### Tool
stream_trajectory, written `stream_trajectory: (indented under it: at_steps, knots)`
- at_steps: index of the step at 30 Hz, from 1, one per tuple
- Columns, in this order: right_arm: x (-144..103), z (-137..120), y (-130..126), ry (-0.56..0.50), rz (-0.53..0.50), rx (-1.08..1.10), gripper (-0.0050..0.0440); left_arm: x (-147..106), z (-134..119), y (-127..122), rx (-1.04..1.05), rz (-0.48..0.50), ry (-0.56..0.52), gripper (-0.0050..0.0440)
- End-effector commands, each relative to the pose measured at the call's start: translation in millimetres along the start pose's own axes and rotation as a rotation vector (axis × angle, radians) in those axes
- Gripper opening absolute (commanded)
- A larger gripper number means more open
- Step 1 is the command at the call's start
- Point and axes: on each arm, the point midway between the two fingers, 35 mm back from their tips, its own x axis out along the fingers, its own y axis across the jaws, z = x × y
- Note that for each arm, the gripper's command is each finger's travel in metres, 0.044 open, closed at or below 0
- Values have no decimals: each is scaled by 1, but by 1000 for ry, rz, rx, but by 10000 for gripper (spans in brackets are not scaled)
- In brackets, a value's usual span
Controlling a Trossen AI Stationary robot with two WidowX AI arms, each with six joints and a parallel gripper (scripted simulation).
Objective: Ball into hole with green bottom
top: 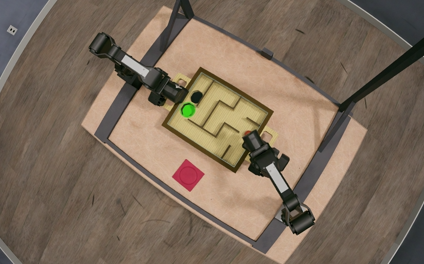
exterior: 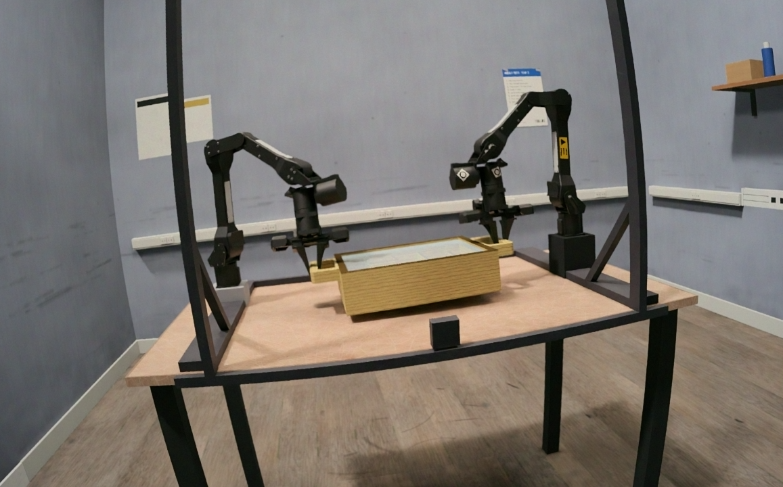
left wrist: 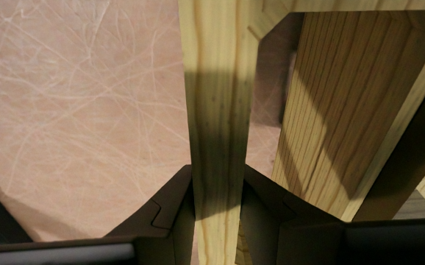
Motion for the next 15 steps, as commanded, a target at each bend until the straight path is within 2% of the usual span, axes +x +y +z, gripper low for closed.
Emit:
stream_trajectory:
  at_steps: [1,2,4,5,8,9,11,13,14,15]
  knots:
    - [-3,0,-3,12,63,-11,-50,-19,-12,-9,9,4,39,-50]
    - [-1,-1,-3,1,70,-13,-50,-20,-14,-9,6,11,29,-50]
    - [2,2,-4,43,86,-16,-50,-25,-12,-10,3,23,70,-50]
    - [-13,0,6,39,52,-10,-50,-11,-6,0,10,-11,57,-50]
    - [-11,-1,5,21,69,-14,-50,-15,-9,-2,4,-2,43,-50]
    - [-15,-4,7,-8,25,-7,-50,-7,-7,1,12,-32,14,-50]
    - [-18,-6,9,-26,11,-4,-50,-3,-8,2,16,-47,-5,-50]
    - [-21,-2,9,30,-3,-1,-50,0,-3,4,24,-56,51,-50]
    - [-8,0,0,34,40,-9,-50,-17,-9,-5,18,-28,68,-50]
    - [-5,1,-2,22,47,-9,-50,-19,-12,-8,16,-22,55,-50]
